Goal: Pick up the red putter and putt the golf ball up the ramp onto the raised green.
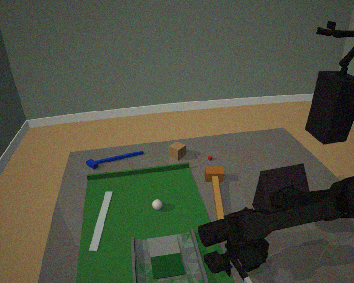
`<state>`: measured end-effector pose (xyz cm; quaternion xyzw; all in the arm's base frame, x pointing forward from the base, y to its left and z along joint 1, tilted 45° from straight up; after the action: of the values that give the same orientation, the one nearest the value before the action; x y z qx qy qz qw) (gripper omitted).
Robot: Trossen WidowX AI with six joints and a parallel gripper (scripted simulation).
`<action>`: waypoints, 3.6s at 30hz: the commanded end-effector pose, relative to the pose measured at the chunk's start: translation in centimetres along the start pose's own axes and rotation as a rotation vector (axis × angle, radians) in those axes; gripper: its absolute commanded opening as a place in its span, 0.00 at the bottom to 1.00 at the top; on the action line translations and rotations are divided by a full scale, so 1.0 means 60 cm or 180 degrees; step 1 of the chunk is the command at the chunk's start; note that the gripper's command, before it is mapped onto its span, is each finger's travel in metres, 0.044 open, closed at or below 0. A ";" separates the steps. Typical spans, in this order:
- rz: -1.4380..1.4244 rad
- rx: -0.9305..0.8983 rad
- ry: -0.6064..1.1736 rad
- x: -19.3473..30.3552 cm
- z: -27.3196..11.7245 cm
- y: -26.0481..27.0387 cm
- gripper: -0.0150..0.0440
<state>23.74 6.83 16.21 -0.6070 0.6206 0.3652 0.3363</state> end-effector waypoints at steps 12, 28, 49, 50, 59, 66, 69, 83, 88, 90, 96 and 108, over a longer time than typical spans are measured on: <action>-0.0002 -0.0001 0.0002 0.000 -0.001 0.000 0.25; 0.0010 0.0004 0.0061 -0.023 -0.104 -0.002 0.25; 0.1016 0.0183 0.0273 0.043 -0.185 -0.040 0.25; 0.1112 0.0201 0.0291 0.051 -0.189 -0.044 0.25; 0.1987 0.0365 0.0416 0.129 -0.228 -0.066 0.25; 0.2665 0.0505 0.0457 0.192 -0.257 -0.072 0.25; 0.2939 0.0556 0.0473 0.220 -0.269 -0.073 0.25; 0.4178 0.0760 0.0524 0.363 -0.319 -0.053 0.25; 0.4620 0.0821 0.0526 0.418 -0.333 -0.036 0.25; 0.4795 0.0844 0.0523 0.439 -0.338 -0.027 0.25; 0.5322 0.0899 0.0507 0.504 -0.348 0.003 0.25; 0.5627 0.0923 0.0492 0.547 -0.333 0.022 0.25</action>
<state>21.71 -27.49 -1.22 0.1135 0.9231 0.3657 -0.0357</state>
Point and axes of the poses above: the point midway between the two fingers, 35 mm back from their tips, its own z axis out along the fingers, its own y axis across the jaws, x = y × z, the point moved 10 cm from there along -z, back along the fingers, and after that the axes turned 13 degrees about z, right-handed, at the moved point
